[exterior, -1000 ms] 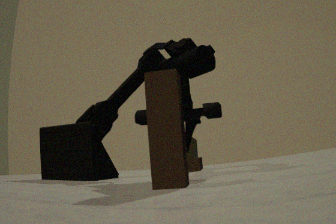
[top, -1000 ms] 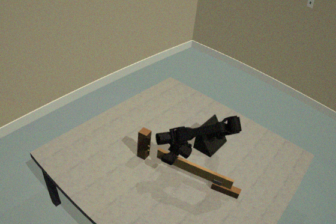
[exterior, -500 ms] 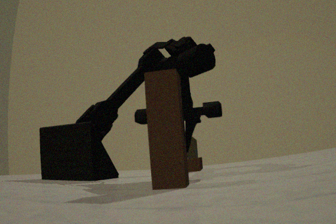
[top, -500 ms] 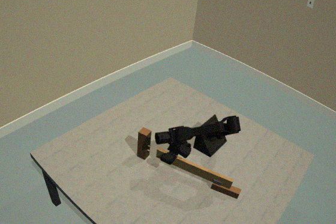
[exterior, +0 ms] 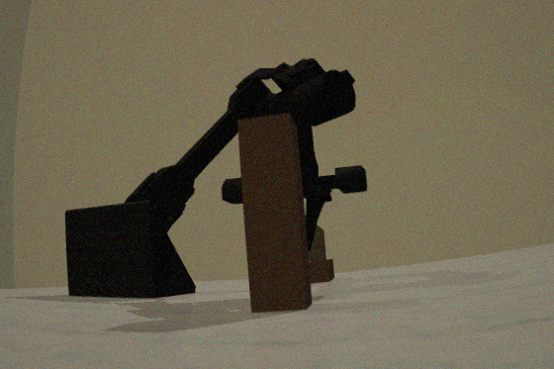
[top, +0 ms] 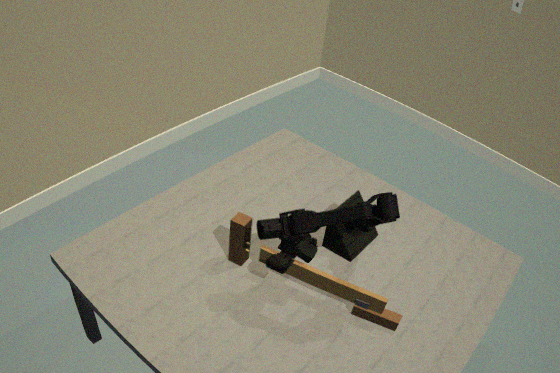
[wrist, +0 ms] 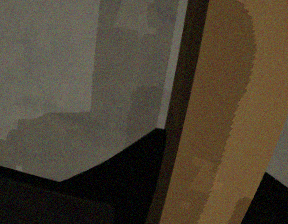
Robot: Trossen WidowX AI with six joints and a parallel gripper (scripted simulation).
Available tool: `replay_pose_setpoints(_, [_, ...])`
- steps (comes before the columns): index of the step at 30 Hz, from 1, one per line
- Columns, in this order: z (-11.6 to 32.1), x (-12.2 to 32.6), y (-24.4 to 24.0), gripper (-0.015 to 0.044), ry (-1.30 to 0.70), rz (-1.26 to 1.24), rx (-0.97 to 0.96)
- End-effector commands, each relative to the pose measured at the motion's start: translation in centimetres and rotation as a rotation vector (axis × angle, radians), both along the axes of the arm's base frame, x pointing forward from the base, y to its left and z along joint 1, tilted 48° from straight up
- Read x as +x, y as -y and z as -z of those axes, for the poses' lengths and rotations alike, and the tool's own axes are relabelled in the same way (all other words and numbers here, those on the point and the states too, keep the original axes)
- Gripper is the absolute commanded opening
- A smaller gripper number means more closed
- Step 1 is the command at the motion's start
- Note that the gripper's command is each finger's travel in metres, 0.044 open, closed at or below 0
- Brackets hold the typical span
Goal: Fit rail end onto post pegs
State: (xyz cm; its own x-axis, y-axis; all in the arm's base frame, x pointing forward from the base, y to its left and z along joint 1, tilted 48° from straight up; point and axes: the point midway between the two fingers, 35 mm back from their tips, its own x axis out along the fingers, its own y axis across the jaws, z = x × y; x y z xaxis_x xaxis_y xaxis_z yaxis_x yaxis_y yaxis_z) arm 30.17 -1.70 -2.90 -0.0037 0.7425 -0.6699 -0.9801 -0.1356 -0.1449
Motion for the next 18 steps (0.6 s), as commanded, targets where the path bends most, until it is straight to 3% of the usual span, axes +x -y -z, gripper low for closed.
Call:
replay_pose_setpoints(1, [0.03,0.29,0.32,0.0,0.008,0.003,-0.005])
replay_pose_setpoints(18, [0.4,0.4,0.61,0.0,0.009,0.003,-0.005])
